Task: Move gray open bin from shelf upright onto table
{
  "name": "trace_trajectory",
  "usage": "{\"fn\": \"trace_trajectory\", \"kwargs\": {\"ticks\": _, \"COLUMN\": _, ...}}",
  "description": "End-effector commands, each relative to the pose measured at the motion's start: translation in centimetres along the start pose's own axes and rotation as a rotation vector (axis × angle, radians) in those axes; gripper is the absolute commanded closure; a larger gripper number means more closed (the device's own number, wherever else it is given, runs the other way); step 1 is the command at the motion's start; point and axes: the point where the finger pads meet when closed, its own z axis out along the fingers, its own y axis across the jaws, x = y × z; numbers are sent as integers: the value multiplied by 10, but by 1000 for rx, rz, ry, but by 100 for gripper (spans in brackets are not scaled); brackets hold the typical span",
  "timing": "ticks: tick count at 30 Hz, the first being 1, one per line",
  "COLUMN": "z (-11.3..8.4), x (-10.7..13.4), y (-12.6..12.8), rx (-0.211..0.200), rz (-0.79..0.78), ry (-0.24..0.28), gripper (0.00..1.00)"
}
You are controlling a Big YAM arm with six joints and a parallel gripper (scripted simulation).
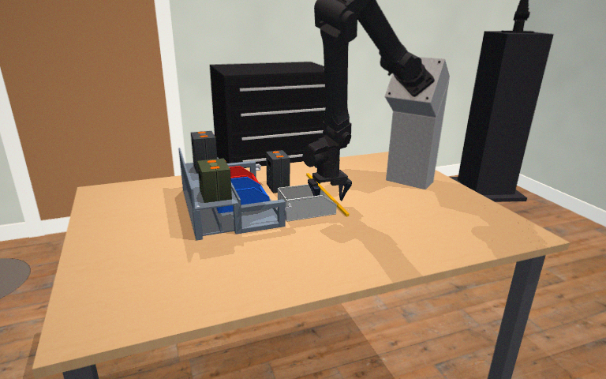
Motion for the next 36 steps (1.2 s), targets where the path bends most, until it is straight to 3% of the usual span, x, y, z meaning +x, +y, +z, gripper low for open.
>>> {"fn": "trace_trajectory", "kwargs": {"ticks": 1, "z": 3, "x": 7, "y": 5, "rx": -18, "rz": -8, "ry": 13, "gripper": 10}}
{"fn": "trace_trajectory", "kwargs": {"ticks": 19, "z": 1, "x": 8, "y": 7, "rx": -22, "rz": -10, "ry": 15, "gripper": 10}}
{"fn": "trace_trajectory", "kwargs": {"ticks": 22, "z": -5, "x": 9, "y": 10, "rx": -32, "rz": -12, "ry": 16, "gripper": 10}}
{"fn": "trace_trajectory", "kwargs": {"ticks": 36, "z": -24, "x": -5, "y": -2, "rx": -3, "rz": -1, "ry": -8, "gripper": 10}}
